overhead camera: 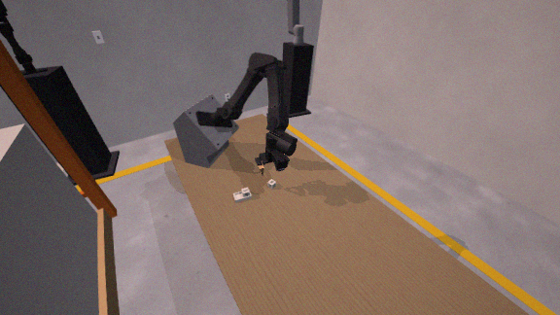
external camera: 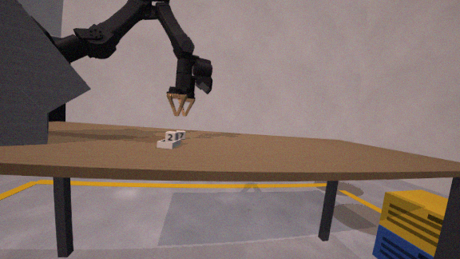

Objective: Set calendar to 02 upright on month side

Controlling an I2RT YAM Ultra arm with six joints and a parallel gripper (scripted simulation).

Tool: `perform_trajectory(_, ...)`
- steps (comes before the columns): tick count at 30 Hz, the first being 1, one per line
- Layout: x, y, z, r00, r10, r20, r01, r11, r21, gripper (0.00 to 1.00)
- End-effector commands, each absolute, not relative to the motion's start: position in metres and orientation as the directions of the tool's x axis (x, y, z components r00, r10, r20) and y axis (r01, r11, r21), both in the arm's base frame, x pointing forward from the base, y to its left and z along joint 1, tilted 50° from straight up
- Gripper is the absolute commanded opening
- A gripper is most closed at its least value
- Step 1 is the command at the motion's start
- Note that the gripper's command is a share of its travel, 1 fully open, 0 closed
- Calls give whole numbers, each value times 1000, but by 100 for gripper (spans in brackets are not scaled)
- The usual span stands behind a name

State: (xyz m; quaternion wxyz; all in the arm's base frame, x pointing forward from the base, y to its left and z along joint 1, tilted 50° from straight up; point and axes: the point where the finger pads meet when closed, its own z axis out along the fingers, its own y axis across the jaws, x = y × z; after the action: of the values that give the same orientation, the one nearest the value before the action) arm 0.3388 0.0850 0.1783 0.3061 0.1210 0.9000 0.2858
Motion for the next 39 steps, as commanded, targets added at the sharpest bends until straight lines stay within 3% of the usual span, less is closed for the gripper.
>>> perform_trajectory(1, 340, 81, 185, -764, 240, -599, -107, 869, 484, 100)
perform_trajectory(9, 340, 81, 186, -710, 6, -705, -302, 901, 312, 100)
perform_trajectory(16, 340, 81, 186, -695, -35, -718, -334, 900, 279, 100)
perform_trajectory(17, 340, 81, 186, -695, -35, -718, -334, 900, 279, 45)
perform_trajectory(39, 340, 81, 186, -695, -35, -718, -334, 900, 279, 45)
